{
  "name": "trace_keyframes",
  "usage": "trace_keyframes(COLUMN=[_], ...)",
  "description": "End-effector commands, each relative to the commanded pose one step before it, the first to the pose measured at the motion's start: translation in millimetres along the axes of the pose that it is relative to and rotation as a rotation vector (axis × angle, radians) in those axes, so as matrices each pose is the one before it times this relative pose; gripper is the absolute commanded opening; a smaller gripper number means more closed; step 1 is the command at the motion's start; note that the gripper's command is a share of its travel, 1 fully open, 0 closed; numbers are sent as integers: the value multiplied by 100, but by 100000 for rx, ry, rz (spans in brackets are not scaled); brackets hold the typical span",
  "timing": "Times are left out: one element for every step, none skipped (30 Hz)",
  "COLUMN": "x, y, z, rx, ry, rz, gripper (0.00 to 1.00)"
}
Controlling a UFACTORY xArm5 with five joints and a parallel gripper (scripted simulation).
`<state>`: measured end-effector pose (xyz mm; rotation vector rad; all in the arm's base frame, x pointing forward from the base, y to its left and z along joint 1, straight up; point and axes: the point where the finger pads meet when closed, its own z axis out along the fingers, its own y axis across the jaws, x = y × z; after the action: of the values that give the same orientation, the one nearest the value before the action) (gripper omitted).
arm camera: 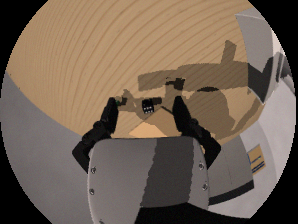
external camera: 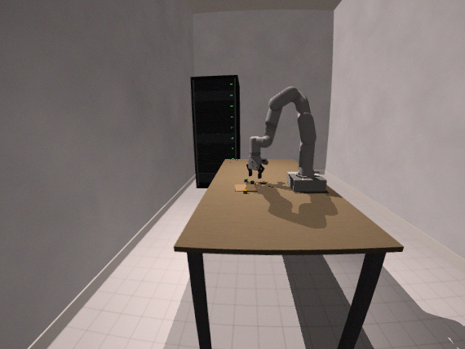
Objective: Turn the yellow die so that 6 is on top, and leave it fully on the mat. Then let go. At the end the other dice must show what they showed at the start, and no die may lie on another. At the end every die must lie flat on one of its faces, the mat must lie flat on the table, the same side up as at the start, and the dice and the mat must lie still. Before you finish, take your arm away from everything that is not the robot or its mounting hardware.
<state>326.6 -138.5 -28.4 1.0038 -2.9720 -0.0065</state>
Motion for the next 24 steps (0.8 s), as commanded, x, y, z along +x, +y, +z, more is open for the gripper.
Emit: trace_keyframes(x=[-59,0,0,0,0,0,0,0,0,0,0,0,0,0,1,0,0,3,6,2,5,3,4,5], y=[-103,0,0,0,0,0,0,0,0,0,0,0,0,-1,-2,0,0,-2,1,-4,2,-5,-4,-4], z=[-77,0,0,0,0,0,0,0,0,0,0,0,-9,-59,-144,0,0,-253,-373,-504,-623,-741,-838,-912], rx=[253,0,0,0,0,0,0,0,0,0,0,0,0,2,4,0,0,7,10,3,0,0,0,0], ry=[-146,0,0,0,0,0,0,0,0,0,0,0,0,-1,-2,0,0,-4,-6,-2,0,0,0,0], rz=[0,0,0,0,0,0,0,0,0,0,0,0,0,0,1,0,0,1,1,0,0,0,0,0], gripper=[100,100,100,100,100,100,100,100,100,100,100,100,100,100,100,100,100,100,100,100,100,100,100,100])
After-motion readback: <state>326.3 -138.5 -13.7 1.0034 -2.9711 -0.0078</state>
